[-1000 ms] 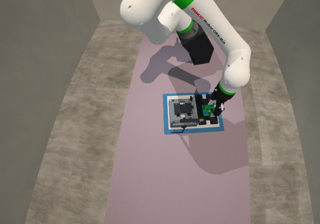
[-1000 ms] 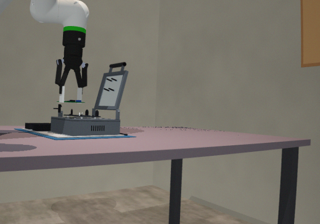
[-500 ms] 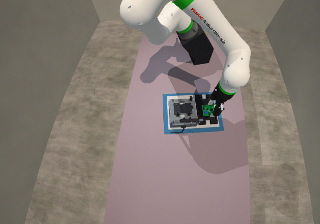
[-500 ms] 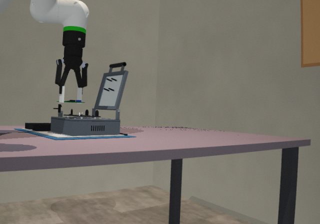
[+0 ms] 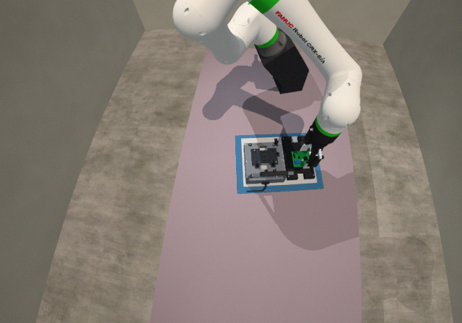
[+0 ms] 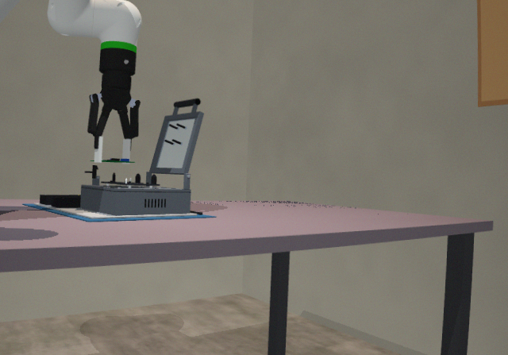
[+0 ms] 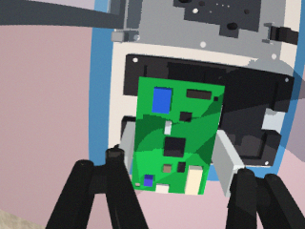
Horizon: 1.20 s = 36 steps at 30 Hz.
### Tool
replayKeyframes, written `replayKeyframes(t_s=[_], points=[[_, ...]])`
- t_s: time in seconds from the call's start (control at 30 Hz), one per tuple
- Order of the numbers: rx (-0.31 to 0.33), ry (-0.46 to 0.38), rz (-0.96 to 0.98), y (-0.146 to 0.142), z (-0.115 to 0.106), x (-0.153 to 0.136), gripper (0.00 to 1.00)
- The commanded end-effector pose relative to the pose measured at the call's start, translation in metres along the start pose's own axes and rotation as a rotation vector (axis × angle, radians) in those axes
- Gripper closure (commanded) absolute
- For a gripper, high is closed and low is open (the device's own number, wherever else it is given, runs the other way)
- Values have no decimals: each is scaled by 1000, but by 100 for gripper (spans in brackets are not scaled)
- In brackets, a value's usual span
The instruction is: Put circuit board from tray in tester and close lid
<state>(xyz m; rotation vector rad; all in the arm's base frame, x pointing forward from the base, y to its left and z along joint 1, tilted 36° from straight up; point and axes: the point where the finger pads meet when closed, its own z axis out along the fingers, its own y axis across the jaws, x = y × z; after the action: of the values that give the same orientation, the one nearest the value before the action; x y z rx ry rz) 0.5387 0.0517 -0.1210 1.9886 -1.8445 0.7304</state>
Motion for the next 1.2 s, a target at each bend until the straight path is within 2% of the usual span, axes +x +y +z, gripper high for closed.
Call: replayKeyframes(t_s=[0.0, 0.5, 1.17], points=[[0, 0, 0, 0, 0, 1, 54], [0, 0, 0, 4, -2, 19, 54], [0, 0, 0, 17, -5, 71, 54]])
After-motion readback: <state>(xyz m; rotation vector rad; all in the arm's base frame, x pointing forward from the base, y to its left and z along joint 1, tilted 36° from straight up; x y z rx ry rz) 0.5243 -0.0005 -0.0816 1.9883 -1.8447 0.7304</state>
